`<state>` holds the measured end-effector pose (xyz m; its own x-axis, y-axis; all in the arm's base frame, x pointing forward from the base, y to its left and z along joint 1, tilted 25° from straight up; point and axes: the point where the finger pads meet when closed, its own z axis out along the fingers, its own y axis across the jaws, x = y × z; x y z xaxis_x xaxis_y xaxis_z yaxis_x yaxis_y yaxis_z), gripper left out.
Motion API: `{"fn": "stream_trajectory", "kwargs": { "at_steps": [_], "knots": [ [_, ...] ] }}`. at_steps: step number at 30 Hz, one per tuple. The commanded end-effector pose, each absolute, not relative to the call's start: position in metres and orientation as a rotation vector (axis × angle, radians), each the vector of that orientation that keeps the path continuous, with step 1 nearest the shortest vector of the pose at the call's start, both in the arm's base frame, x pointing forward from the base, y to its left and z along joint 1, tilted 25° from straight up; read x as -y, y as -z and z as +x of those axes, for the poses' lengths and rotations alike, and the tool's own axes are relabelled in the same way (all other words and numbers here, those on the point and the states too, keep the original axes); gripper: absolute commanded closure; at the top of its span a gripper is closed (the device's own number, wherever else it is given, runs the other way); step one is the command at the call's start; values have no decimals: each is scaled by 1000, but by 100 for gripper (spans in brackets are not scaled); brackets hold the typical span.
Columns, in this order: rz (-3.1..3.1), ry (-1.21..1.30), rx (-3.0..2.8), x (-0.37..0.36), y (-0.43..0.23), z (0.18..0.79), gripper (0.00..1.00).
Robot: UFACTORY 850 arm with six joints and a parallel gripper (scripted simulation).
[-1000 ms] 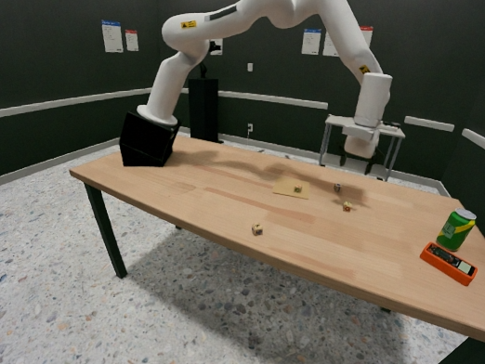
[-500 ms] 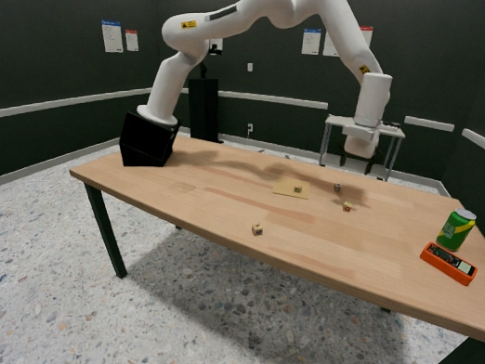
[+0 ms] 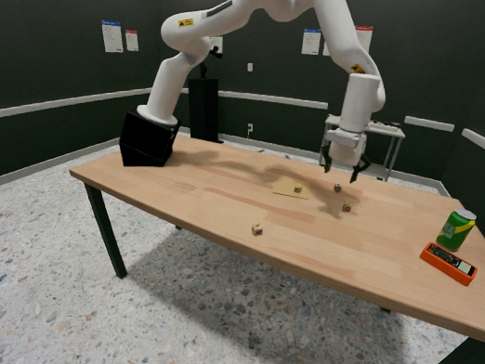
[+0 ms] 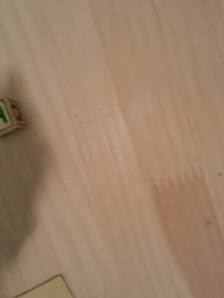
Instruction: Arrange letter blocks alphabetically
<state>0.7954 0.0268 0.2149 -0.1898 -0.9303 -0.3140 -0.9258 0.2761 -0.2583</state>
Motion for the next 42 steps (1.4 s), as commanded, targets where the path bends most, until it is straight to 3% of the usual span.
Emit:
{"fn": "stream_trajectory", "kwargs": {
  "at_steps": [1, 6, 23, 42],
  "knots": [
    [-1674, 7, -2120, 1, -203, 781, 0],
    [-1670, 9, -2116, 60, -173, 742, 0],
    [-1656, 49, -2147, 158, -119, 641, 0],
    [-1656, 50, -2149, 161, -117, 637, 0]
  ]
}}
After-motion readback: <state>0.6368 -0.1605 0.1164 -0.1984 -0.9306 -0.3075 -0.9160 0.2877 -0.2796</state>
